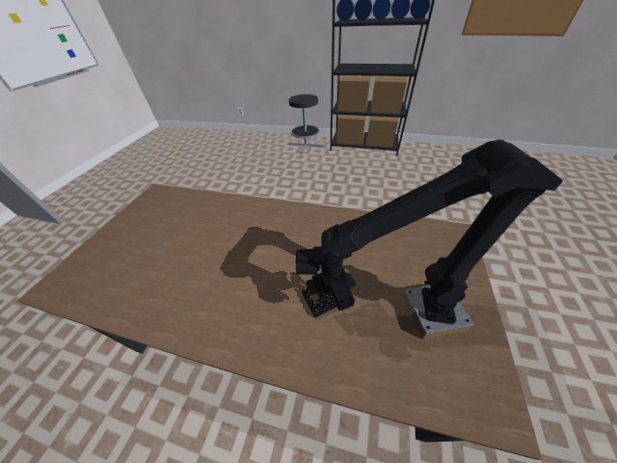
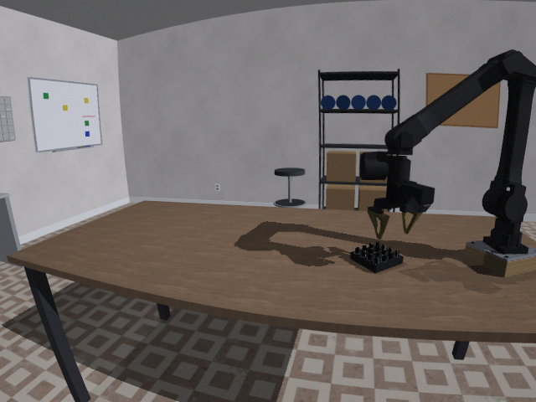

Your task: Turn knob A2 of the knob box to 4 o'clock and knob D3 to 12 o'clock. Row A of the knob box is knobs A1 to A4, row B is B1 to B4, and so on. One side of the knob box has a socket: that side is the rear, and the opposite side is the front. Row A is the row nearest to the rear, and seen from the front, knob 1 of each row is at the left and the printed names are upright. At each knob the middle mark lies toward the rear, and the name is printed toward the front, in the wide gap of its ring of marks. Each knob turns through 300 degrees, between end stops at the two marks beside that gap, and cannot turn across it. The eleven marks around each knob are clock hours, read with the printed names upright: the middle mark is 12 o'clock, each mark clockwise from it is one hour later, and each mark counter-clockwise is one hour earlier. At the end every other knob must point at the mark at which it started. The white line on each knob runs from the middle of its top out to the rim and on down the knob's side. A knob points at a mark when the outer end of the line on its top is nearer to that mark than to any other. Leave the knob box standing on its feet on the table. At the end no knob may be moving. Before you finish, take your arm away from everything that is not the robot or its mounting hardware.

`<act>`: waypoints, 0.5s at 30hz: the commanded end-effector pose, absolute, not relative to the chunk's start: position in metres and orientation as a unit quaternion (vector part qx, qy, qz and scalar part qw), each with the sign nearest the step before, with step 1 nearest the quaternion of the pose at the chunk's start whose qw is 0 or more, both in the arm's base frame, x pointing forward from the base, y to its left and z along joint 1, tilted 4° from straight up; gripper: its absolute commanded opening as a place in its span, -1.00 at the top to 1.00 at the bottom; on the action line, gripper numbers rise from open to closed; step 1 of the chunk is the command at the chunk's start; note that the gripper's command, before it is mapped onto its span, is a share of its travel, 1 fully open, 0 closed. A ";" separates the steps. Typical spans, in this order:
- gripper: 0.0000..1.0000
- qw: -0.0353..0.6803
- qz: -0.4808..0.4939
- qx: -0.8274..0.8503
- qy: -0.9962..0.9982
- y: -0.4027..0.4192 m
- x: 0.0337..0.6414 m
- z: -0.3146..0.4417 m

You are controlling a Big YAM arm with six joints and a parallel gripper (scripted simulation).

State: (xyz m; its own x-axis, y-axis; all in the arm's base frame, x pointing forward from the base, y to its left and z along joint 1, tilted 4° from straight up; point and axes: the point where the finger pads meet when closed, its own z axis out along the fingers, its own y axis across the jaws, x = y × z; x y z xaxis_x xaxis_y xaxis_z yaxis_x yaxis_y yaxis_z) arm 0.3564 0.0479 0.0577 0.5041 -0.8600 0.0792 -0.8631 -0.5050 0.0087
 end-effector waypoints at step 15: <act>0.64 0.007 0.052 0.900 -0.434 0.045 0.379 0.083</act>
State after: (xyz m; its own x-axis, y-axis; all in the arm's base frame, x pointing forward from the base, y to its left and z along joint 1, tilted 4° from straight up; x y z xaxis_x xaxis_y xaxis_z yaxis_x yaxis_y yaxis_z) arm 0.3562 0.0458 0.0582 0.6226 -0.7789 0.0753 -0.7820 -0.6230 0.0206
